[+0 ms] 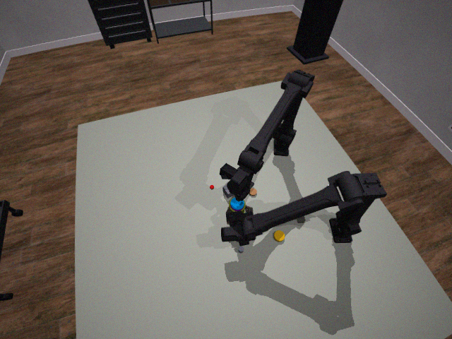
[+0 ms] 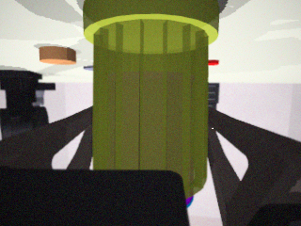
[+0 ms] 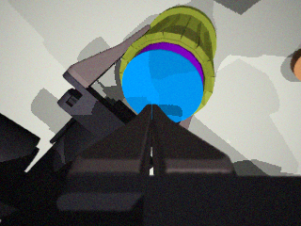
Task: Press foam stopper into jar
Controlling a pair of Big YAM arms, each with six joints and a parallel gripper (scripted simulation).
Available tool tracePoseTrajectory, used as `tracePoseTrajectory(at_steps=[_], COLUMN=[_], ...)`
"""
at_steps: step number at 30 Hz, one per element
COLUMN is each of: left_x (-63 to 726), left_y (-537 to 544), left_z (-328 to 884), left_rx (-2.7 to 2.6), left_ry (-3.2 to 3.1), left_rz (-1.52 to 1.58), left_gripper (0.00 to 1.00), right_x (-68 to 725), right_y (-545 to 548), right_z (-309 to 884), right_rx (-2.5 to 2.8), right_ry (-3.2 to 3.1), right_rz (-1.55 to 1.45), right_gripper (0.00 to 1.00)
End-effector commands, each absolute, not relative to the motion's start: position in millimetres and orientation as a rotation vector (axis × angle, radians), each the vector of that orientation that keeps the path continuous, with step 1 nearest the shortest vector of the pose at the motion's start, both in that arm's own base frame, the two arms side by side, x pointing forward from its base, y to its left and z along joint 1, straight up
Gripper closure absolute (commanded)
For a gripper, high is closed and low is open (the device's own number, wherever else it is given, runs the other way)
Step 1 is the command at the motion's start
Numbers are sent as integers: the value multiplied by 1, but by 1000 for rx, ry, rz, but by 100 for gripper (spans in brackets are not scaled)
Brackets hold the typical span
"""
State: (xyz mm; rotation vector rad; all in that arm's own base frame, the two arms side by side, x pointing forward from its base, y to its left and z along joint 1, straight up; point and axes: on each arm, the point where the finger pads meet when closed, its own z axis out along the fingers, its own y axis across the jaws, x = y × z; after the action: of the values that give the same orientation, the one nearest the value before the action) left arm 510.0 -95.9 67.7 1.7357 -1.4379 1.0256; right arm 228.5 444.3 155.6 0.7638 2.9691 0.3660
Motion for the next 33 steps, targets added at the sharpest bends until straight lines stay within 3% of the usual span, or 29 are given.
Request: tracePoseTrajectory(at_steps=[1, 33], left_x=[512, 512], left_y=[-98, -98], left_z=[89, 89], left_rx=[1715, 1715], left_ry=[-1468, -1468], left_rz=[1058, 1058], left_gripper=[36, 36], right_x=[233, 235], right_y=[450, 442], right_z=[168, 117], right_rx=[774, 806], right_ry=[2956, 2965], right_rz=[412, 349], right_gripper=[100, 100])
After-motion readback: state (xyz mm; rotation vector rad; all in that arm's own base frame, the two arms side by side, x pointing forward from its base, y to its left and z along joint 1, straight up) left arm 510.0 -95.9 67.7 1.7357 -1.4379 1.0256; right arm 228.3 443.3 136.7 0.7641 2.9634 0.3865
